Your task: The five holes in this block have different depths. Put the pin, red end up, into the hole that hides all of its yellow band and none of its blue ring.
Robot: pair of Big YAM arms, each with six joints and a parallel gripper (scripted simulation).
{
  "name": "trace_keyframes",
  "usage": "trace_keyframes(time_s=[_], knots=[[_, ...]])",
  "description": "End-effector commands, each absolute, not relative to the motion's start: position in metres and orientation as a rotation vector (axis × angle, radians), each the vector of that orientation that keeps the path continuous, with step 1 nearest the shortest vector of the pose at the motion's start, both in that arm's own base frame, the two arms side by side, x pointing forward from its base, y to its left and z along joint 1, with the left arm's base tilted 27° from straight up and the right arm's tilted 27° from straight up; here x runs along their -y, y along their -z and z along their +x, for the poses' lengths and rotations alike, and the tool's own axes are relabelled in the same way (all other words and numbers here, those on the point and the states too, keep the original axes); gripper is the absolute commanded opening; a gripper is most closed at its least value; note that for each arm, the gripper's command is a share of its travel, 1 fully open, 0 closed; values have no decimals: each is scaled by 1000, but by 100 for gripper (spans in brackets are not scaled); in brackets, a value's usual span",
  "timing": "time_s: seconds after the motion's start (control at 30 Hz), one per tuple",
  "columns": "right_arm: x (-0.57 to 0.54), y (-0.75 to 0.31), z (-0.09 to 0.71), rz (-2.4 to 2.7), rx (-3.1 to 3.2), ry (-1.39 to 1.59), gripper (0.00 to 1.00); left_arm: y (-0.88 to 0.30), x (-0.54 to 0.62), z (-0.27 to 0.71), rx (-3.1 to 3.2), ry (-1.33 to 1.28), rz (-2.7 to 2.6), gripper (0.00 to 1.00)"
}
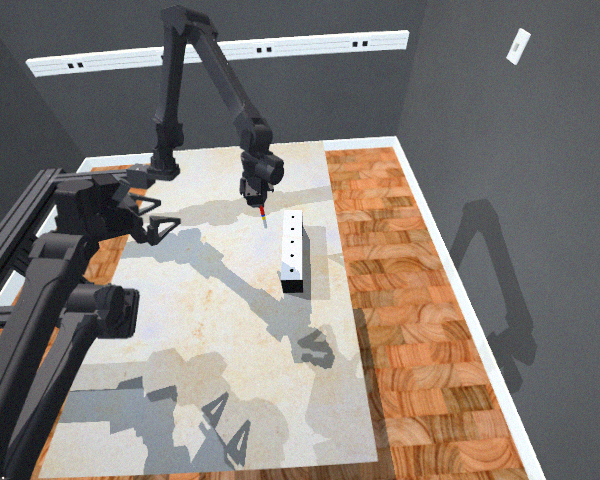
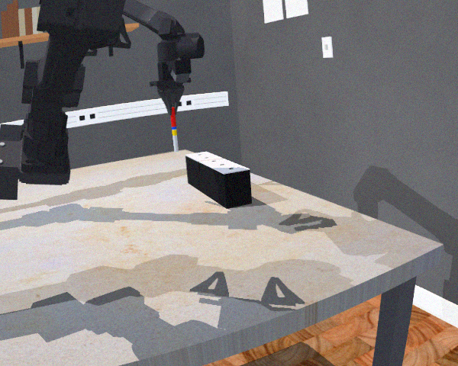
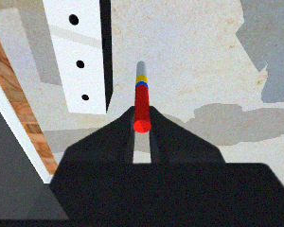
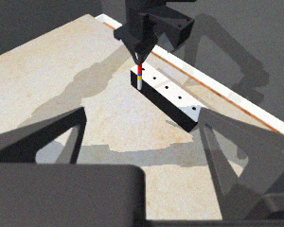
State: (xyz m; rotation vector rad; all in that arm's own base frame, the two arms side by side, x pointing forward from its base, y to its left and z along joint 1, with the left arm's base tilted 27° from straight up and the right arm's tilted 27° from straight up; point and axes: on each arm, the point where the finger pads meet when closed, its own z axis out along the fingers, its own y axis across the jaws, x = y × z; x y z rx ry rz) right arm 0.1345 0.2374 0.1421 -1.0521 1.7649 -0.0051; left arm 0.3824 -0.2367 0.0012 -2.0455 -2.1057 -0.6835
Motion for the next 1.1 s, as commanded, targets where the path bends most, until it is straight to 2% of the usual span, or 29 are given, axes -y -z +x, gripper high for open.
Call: trace_keyframes(time_s=[0.0,0.37,1.07], knots=[[-258,-169,143,-1047,-1707,-19,100,-47,237,424,2074,686,-2130,5],[-253,-136,173,-1087,-1663,-59,100,-67,183,490,2046,682,-2122,5],[-259,-111,223,-1100,-1582,-200,100,-51,178,489,2069,692,-2116,5]])
